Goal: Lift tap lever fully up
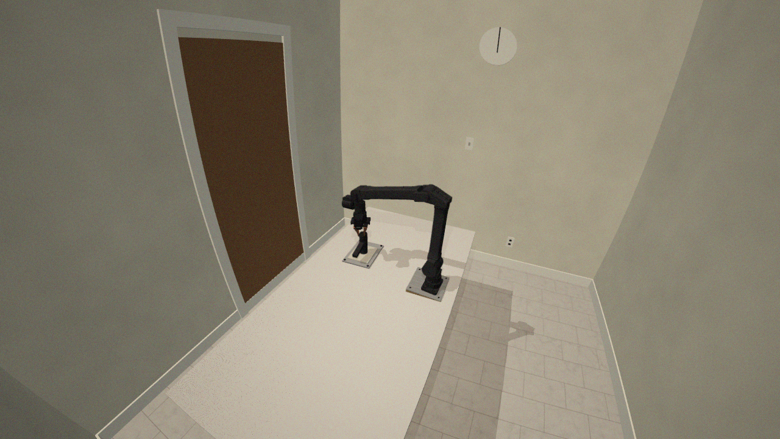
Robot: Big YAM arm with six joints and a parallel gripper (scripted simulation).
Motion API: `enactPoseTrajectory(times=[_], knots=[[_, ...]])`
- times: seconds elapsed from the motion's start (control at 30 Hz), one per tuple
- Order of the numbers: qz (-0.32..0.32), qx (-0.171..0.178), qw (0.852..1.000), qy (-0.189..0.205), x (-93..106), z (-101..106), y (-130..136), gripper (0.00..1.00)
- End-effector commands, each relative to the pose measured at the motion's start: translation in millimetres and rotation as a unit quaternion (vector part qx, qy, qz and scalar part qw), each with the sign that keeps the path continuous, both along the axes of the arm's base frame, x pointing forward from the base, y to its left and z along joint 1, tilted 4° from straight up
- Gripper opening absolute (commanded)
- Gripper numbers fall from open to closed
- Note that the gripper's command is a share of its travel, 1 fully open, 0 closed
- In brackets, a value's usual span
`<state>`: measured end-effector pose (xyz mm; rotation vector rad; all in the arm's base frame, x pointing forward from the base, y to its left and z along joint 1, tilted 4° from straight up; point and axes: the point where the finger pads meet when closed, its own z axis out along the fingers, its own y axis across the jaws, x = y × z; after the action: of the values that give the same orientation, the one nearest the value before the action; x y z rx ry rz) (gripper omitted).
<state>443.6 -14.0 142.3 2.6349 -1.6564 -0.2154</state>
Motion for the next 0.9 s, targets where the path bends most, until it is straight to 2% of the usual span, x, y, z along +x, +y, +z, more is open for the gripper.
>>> enactPoseTrajectory(times=[0.0,0.03,0.17,0.43,0.87], knots=[[-0.014,-0.018,0.998,-0.058,28.9,56.1,-30.0,0.0],[-0.014,-0.018,0.998,-0.058,28.9,56.1,-30.0,0.62],[-0.014,-0.017,0.998,-0.057,29.2,54.6,-29.9,0.62],[-0.009,-0.013,0.999,-0.029,21.2,32.1,-23.0,0.62],[-0.006,-0.013,0.999,-0.033,15.1,36.2,-18.1,0.62]])
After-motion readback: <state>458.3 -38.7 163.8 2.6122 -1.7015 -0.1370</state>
